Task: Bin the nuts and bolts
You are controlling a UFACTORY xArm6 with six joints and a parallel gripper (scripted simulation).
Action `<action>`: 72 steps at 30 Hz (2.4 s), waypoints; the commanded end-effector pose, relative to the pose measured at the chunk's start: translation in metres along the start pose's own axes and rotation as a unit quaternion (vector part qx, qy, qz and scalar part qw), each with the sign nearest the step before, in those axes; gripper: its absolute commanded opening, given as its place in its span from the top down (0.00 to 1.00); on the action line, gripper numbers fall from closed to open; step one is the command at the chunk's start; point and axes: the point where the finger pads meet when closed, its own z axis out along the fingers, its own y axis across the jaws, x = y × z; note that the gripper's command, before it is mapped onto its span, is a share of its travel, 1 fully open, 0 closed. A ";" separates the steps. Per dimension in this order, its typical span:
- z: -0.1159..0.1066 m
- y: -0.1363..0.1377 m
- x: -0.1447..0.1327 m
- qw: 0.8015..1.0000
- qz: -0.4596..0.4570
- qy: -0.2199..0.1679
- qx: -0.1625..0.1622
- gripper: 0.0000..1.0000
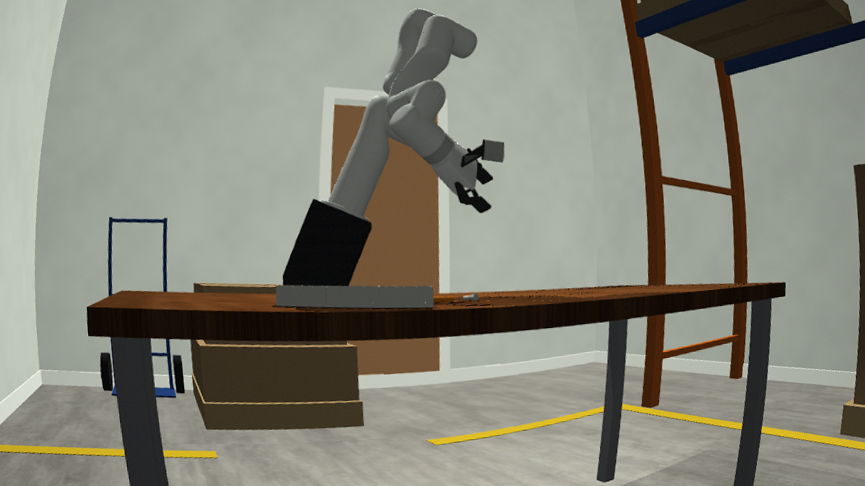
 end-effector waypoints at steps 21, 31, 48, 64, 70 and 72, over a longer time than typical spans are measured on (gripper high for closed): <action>0.008 0.012 -0.004 1.000 -0.001 0.000 0.000 0.93; -0.026 0.052 -0.013 0.991 0.077 -0.054 -0.091 0.93; -0.093 0.114 -0.016 0.951 0.174 -0.092 -0.237 0.93; -0.162 0.157 -0.004 0.896 0.235 -0.081 -0.367 0.93; -0.180 0.165 0.001 0.875 0.250 -0.070 -0.408 0.93; -0.191 0.170 0.004 0.875 0.250 -0.069 -0.409 0.93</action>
